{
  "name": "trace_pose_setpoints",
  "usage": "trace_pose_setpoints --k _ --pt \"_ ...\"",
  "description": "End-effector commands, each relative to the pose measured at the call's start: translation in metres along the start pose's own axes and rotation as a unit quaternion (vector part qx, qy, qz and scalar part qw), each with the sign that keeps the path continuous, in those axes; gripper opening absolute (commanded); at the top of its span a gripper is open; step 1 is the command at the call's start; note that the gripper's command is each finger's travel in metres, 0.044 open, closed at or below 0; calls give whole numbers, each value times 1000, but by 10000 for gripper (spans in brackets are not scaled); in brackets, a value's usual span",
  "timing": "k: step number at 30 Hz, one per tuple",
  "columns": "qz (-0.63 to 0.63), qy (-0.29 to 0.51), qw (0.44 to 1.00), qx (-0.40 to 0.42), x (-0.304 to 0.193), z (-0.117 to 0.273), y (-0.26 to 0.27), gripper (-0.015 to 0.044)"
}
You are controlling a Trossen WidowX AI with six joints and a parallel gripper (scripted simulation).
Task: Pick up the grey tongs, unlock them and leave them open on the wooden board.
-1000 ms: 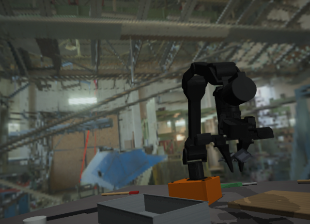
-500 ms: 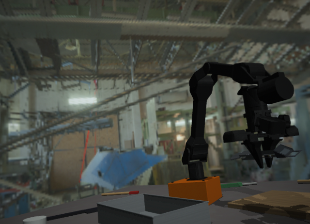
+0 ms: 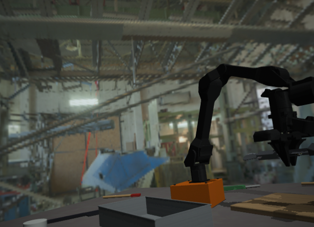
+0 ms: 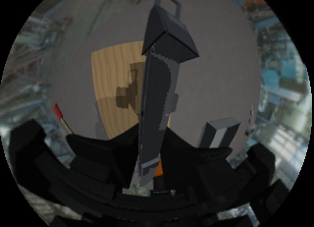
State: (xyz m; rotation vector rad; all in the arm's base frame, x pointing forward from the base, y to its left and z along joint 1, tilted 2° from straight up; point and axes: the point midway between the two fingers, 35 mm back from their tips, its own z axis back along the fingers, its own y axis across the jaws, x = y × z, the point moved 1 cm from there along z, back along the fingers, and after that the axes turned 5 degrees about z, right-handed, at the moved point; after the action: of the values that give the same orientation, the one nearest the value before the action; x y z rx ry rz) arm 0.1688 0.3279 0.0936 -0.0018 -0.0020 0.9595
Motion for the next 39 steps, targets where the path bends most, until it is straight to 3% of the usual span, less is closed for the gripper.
trace_pose_setpoints --k 1,8,16,39 --pt "28 -3 1000 4 -5 2 24 -150" --pt "79 -2 997 5 -17 2 62 -150" --pt "82 -12 997 4 -17 2 63 -150" --pt "110 -234 966 -14 -13 16 71 -150"
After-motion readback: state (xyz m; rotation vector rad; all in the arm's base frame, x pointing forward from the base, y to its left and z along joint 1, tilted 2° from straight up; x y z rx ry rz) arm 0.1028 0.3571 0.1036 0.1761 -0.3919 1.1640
